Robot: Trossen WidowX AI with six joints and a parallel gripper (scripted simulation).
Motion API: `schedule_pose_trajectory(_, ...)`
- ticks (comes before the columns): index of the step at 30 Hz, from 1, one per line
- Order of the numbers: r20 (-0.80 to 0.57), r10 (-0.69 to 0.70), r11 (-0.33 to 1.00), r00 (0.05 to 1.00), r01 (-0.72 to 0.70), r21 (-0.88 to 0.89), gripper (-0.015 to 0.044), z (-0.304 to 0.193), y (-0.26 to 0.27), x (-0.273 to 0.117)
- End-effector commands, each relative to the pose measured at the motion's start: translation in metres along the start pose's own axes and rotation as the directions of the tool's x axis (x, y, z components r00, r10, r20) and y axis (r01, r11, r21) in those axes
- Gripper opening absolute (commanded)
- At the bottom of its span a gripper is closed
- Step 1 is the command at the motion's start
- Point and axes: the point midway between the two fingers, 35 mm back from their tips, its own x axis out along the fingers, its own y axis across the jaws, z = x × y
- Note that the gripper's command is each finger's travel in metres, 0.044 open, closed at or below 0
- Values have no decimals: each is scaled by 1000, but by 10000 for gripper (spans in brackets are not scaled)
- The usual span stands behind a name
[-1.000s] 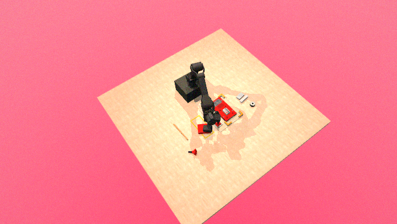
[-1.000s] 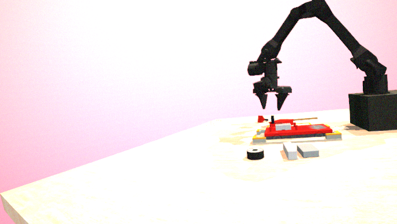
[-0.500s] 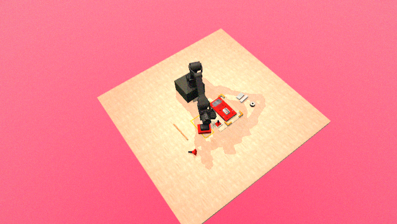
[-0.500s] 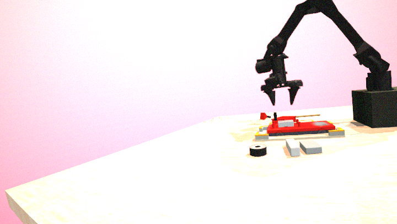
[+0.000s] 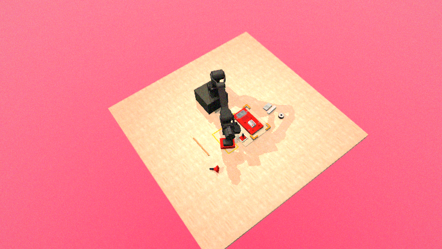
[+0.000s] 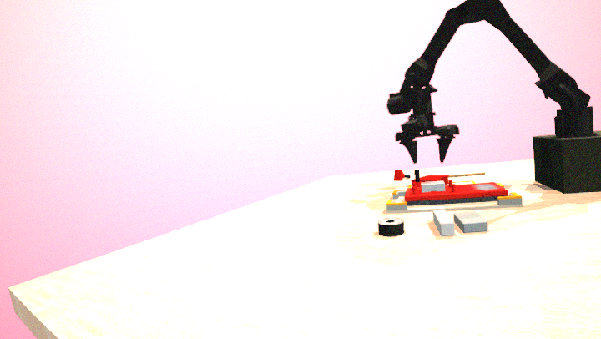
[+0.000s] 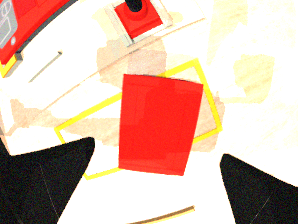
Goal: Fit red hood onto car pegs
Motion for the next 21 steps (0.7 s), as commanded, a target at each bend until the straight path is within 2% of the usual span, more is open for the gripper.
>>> schedule_pose_trajectory(1,-5,3,1000,1000,-3,-6,440,-1,0,6)
schedule_pose_trajectory(21,-5,3,1000,1000,-3,-6,440,-2,0,26)
